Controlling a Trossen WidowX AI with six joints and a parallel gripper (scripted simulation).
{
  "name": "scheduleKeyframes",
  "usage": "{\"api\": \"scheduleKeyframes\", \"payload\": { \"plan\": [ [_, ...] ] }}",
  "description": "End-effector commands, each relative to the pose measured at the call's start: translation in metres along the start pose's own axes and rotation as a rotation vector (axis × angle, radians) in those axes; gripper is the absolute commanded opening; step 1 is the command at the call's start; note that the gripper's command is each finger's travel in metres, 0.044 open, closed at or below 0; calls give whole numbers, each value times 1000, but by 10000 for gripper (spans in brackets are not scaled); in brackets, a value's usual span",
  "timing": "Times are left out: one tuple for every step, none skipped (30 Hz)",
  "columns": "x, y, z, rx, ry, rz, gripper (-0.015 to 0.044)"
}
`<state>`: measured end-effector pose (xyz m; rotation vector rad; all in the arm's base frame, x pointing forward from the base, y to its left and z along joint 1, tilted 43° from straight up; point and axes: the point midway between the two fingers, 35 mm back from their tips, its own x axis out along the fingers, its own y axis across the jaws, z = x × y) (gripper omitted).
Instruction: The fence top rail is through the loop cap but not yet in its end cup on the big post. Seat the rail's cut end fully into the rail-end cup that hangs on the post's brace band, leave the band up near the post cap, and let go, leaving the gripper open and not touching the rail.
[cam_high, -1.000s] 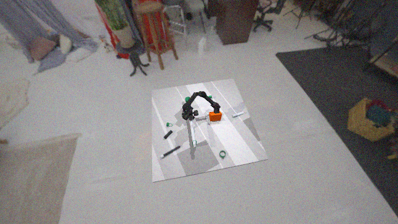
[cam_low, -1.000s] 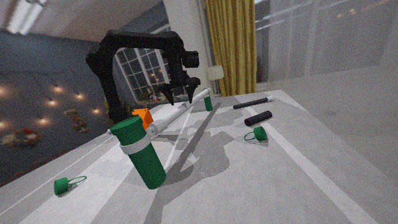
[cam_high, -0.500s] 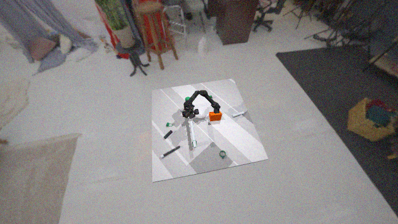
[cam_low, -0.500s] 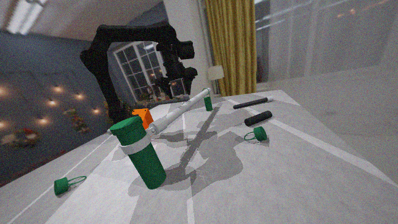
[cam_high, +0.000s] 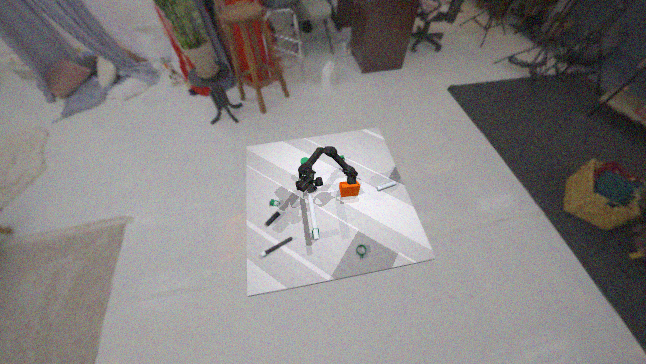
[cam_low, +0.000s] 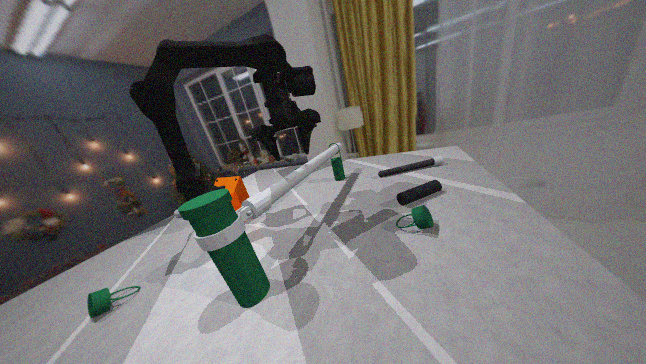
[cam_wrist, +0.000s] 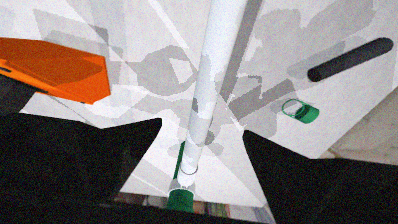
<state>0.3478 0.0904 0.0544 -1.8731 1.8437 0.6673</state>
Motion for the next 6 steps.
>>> {"api": "scheduleKeyframes", "payload": {
  "plan": [
    [0, 0, 0, -4, -2, 3, 440],
    [0, 0, 0, -4, -2, 3, 440],
    [0, 0, 0, -4, -2, 3, 440],
    [0, 0, 0, -4, -2, 3, 440],
    [0, 0, 0, -4, -2, 3, 440],
    [0, 0, 0, -4, -2, 3, 440]
  ]
}}
